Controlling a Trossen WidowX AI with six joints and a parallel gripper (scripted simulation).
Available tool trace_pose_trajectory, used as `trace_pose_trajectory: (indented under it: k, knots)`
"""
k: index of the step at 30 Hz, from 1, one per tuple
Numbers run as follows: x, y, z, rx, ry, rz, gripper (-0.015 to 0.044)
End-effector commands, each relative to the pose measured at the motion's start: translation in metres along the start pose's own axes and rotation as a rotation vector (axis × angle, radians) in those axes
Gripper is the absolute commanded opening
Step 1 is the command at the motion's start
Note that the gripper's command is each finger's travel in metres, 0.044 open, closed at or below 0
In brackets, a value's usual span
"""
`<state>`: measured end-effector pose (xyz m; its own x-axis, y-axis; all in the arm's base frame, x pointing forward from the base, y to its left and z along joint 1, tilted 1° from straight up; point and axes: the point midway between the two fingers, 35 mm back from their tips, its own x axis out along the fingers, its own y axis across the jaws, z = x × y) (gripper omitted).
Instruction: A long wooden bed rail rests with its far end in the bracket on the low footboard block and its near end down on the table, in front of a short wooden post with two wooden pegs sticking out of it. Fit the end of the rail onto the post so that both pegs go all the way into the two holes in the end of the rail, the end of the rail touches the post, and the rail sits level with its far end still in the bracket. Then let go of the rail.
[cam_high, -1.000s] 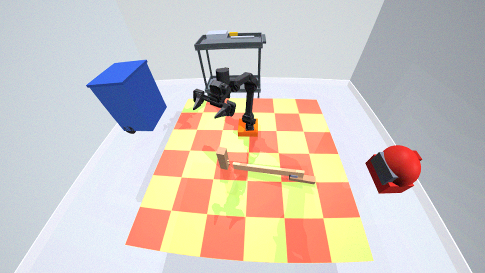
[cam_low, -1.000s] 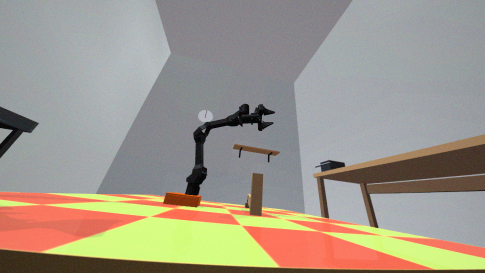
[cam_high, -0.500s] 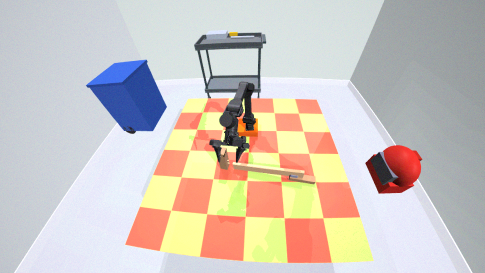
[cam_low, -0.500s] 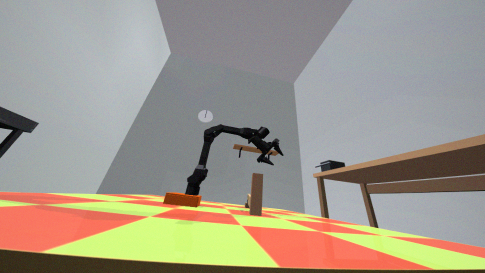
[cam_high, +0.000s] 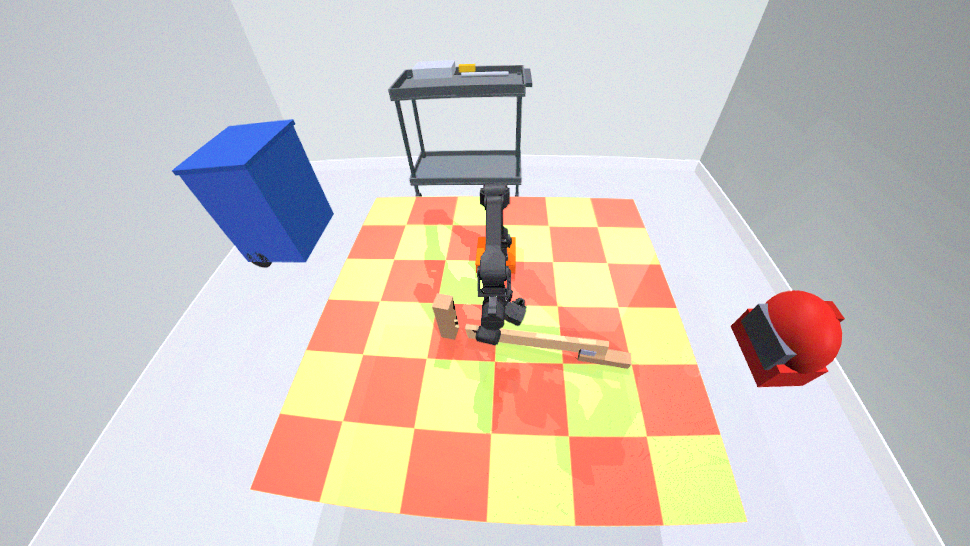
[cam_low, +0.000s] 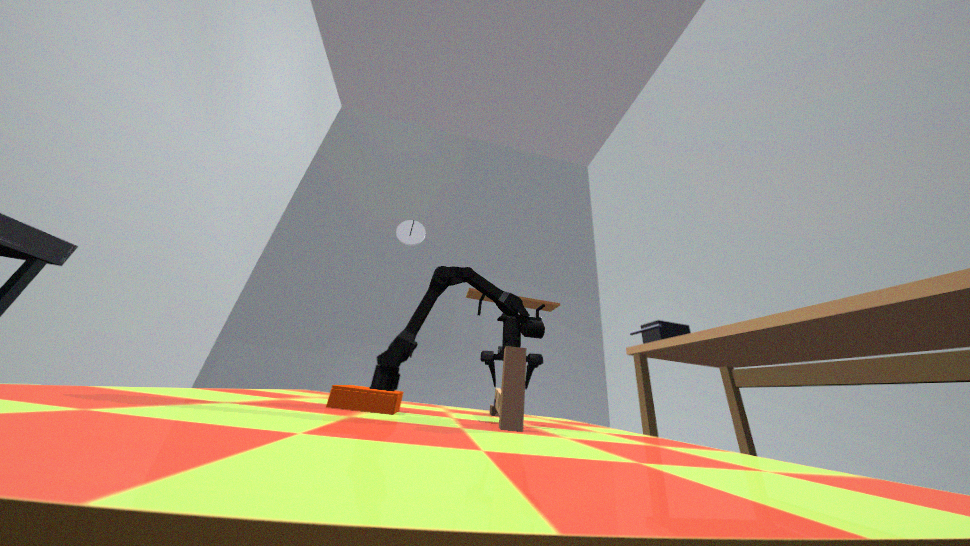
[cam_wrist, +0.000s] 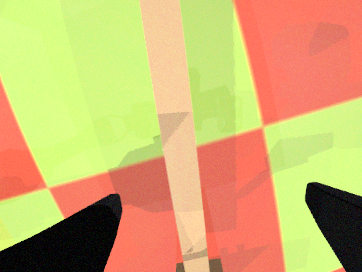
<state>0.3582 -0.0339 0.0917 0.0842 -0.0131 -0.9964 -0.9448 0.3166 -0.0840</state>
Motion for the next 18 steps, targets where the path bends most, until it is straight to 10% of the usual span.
trace_pose_trajectory:
  k: [1, 18]
  knots:
    - [0.005, 0.009, -0.001, -0.055, 0.021, 0.047, 0.044]
    - [0.023, 0.012, -0.002, -0.055, 0.021, 0.047, 0.044]
